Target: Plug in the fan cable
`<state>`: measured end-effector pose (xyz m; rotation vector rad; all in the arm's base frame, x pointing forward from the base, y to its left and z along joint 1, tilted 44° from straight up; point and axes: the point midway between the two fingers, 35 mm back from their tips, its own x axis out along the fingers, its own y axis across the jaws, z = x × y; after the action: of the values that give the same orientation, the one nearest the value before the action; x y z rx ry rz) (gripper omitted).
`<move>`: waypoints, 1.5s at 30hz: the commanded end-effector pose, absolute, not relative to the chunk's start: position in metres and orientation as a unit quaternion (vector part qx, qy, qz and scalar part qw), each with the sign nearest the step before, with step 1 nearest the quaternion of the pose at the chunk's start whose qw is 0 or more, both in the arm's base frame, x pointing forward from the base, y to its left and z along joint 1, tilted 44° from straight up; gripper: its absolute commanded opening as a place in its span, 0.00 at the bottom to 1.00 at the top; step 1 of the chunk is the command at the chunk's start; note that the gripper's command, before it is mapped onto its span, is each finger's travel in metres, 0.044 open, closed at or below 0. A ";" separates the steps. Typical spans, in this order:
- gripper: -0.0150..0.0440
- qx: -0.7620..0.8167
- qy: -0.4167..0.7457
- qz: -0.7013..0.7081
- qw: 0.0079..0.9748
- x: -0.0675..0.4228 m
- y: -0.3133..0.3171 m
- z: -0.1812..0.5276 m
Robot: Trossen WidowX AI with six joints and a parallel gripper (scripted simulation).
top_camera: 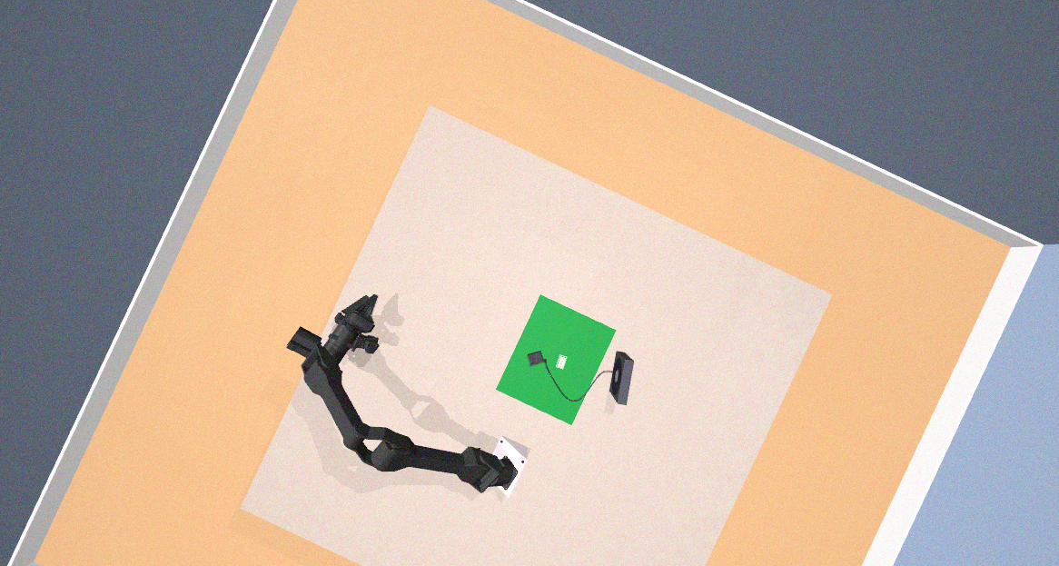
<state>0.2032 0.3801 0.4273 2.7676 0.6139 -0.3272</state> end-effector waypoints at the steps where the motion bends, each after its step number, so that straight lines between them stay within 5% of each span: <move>1: 0.98 0.960 0.213 -0.113 0.143 0.203 0.380 0.427; 4: 1.00 0.960 0.213 -0.113 0.143 0.203 0.380 0.427; 13: 0.61 0.948 0.123 -0.290 -0.037 0.287 0.356 0.334; 31: 0.61 0.637 -0.320 -0.527 -0.462 0.364 0.218 0.158; 45: 0.61 -0.015 -0.724 -0.346 -0.597 0.339 0.096 0.083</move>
<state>0.3598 0.1399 0.1095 -0.7123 1.3161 1.0989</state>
